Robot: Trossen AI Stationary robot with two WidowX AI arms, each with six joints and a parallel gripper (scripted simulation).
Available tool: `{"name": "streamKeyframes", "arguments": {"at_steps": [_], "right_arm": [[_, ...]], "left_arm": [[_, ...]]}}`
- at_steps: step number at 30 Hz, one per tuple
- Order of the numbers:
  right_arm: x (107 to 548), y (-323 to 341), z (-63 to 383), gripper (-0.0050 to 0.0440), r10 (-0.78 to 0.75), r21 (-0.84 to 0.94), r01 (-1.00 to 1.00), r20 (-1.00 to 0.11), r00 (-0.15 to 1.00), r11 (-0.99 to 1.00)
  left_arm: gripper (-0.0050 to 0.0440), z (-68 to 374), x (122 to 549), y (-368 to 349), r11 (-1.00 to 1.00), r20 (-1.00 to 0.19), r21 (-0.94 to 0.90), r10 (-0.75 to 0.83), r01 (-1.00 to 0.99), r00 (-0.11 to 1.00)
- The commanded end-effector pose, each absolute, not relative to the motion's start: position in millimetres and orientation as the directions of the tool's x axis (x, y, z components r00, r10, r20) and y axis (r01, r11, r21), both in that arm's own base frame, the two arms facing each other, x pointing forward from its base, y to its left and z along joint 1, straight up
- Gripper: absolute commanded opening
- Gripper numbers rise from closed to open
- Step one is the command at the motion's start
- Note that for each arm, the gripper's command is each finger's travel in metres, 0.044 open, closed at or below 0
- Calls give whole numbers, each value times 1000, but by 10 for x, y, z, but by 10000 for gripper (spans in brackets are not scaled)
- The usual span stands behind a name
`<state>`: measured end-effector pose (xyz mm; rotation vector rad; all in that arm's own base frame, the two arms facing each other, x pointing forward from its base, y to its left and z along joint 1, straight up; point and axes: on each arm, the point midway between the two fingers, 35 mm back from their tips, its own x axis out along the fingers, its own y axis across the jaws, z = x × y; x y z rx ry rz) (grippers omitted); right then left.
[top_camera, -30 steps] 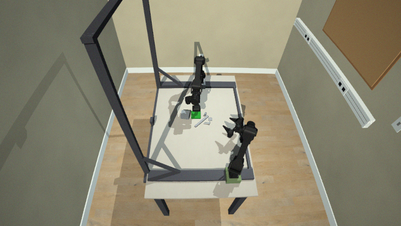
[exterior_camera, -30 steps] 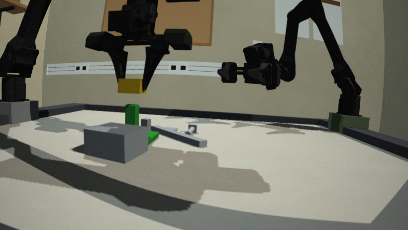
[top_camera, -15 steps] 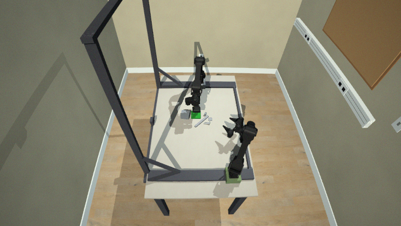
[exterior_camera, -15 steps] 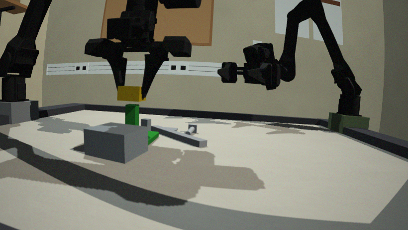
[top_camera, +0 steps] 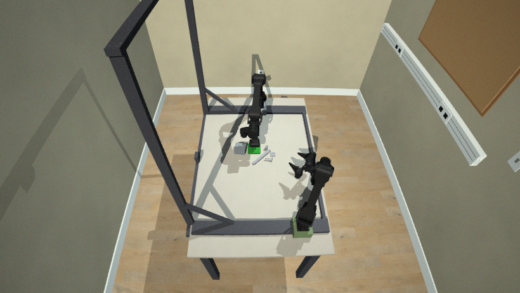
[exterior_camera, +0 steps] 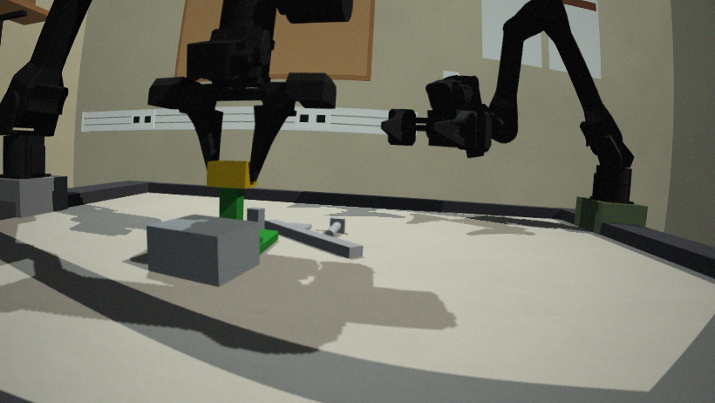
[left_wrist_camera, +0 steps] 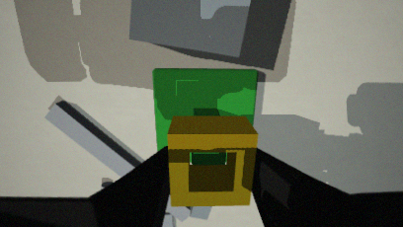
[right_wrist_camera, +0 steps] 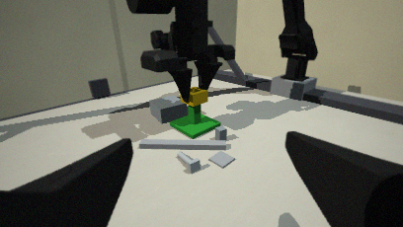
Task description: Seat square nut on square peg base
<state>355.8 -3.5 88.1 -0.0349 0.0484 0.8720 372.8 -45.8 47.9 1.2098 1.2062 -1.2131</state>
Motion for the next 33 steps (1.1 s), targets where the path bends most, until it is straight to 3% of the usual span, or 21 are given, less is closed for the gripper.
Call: {"name": "streamKeyframes", "arguments": {"at_steps": [1,12,23,33], "right_arm": [[3568,-34,908,440,765,-20,-766,-54,642,642],[3568,-34,908,440,765,-20,-766,-54,642,642],[3568,-34,908,440,765,-20,-766,-54,642,642],[3568,-34,908,440,765,-20,-766,-54,642,642]], "left_arm": [[160,446,3733,-458,-2,-1000,7,-1,1000,7],[160,527,3769,-462,-3,-1000,31,-4,1000,31],[160,89,3733,-458,-2,-1000,7,-1,1000,7],[160,107,3768,-463,-2,-1000,24,-3,1000,24]]}}
